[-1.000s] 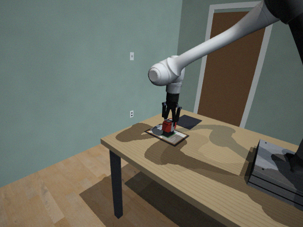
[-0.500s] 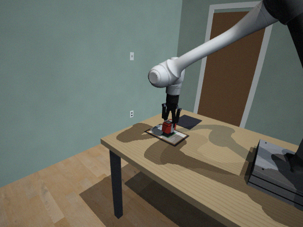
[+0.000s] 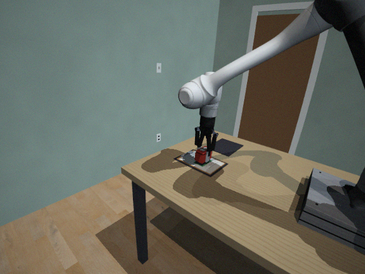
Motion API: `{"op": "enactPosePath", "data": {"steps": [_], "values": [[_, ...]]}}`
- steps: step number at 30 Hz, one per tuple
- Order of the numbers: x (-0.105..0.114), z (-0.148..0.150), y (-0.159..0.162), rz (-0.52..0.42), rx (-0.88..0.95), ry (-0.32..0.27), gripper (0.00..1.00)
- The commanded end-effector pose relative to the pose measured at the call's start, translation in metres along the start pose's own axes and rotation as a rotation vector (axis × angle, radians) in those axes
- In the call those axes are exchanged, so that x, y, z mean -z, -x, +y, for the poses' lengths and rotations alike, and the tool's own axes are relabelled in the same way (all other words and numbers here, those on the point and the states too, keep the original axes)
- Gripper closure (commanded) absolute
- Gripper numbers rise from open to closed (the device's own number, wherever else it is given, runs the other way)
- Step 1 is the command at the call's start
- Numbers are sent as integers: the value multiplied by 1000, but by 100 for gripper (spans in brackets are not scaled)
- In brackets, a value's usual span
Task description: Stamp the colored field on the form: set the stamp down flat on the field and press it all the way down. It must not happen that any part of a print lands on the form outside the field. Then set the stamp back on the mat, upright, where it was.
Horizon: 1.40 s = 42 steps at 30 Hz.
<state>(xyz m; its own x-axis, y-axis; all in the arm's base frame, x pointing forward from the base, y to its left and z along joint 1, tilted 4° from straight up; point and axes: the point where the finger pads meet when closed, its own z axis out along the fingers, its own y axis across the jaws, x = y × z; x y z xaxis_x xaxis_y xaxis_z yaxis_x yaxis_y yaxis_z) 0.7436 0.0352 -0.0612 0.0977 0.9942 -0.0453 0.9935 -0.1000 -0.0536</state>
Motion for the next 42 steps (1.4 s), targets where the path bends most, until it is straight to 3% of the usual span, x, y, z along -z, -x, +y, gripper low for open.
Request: {"op": "enactPosePath", "data": {"steps": [1,25,35,42], "values": [[-4,-1,2,-2,4,-2,80],[-5,-1,2,-2,4,-2,80],[17,-1,2,-2,4,-2,80],[22,-1,2,-2,4,-2,80]]}}
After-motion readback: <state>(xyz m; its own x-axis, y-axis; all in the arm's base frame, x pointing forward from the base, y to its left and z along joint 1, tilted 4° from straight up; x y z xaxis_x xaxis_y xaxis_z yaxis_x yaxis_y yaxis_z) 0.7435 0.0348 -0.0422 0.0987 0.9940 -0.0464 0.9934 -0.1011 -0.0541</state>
